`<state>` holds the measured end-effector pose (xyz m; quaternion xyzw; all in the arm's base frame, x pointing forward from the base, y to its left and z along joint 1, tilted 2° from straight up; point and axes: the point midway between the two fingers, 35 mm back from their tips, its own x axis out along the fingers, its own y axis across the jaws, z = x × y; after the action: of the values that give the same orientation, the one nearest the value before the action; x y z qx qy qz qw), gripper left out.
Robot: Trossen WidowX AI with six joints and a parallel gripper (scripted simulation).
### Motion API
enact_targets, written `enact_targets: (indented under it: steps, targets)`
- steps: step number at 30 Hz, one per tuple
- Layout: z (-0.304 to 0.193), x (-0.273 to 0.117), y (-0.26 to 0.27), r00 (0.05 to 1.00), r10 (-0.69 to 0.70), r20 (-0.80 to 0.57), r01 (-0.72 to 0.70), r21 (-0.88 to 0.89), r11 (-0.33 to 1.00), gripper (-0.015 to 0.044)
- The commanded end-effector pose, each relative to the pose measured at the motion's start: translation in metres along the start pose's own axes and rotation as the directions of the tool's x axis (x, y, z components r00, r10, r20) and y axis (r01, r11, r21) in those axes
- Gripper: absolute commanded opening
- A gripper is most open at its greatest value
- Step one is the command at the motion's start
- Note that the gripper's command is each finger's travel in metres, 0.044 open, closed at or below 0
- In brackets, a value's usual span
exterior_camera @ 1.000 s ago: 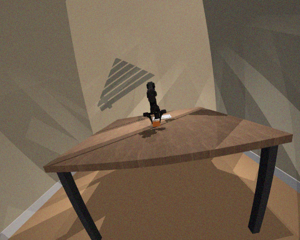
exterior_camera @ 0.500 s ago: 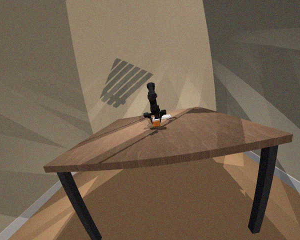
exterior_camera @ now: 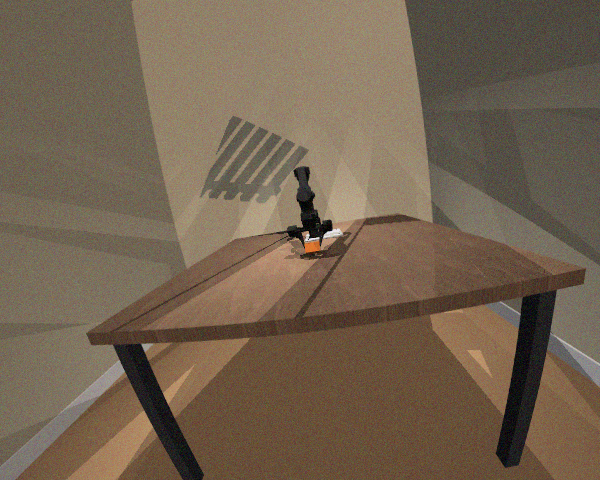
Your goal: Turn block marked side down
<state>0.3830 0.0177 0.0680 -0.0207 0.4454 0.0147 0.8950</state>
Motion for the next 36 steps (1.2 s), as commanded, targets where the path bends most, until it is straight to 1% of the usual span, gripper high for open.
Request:
enact_targets:
  steps: [1, 10, 18, 26, 36]
  targets:
    - [-0.004, 0.01, 0.0, 0.999, 0.0, 0.039, 0.0, -0.005, 1.0, 0.0]
    - [-0.007, 0.029, 0.0, 0.985, 0.002, 0.171, -0.001, -0.004, 1.0, 0.0]
    - [-0.013, 0.037, 0.0, 0.959, 0.003, 0.285, -0.001, -0.005, 1.0, 0.0]
    - [-0.02, 0.036, 0.0, 0.919, 0.003, 0.395, -0.001, -0.005, 1.0, 0.0]
    - [-0.029, 0.024, 0.0, 0.857, 0.003, 0.515, 0.001, -0.006, 1.0, 0.0]
